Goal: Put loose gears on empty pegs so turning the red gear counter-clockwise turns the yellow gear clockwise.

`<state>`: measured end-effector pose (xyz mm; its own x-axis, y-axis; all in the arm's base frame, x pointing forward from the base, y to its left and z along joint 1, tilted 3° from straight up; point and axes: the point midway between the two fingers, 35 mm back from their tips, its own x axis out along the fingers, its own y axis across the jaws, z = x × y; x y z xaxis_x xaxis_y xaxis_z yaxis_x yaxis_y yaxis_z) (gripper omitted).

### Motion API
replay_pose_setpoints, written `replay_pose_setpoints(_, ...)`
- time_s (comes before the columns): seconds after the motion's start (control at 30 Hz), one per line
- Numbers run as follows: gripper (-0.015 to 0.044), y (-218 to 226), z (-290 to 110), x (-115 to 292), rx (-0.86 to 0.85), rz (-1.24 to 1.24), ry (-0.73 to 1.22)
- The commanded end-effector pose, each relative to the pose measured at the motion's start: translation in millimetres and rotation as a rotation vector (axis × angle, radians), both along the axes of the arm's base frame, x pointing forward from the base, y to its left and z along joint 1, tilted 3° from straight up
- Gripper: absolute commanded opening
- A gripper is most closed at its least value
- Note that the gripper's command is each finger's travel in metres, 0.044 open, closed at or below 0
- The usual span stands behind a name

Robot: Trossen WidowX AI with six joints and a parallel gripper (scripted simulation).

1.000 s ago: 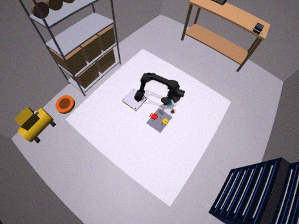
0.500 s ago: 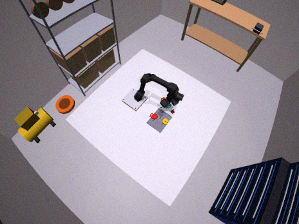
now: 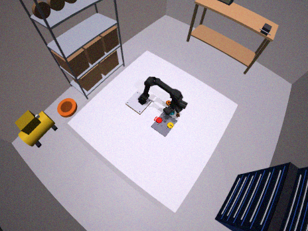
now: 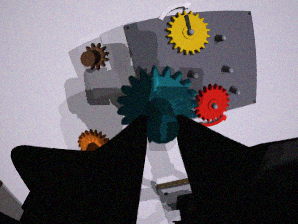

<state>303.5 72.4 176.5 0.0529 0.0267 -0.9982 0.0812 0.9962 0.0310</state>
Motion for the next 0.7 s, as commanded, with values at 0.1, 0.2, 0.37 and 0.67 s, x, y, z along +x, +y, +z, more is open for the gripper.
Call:
replay_pose_setpoints(0.1, 0.0000, -15, -9, 5, 0.004, 0.006, 0.001)
replay_pose_setpoints(0.2, 0.0000, -21, -12, 7, 0.004, 0.007, 0.001)
replay_pose_setpoints(0.37, 0.0000, -32, -18, 9, 0.003, 0.009, 0.000)
replay_pose_setpoints(0.67, 0.0000, -53, -28, 13, 0.003, 0.013, -0.002)
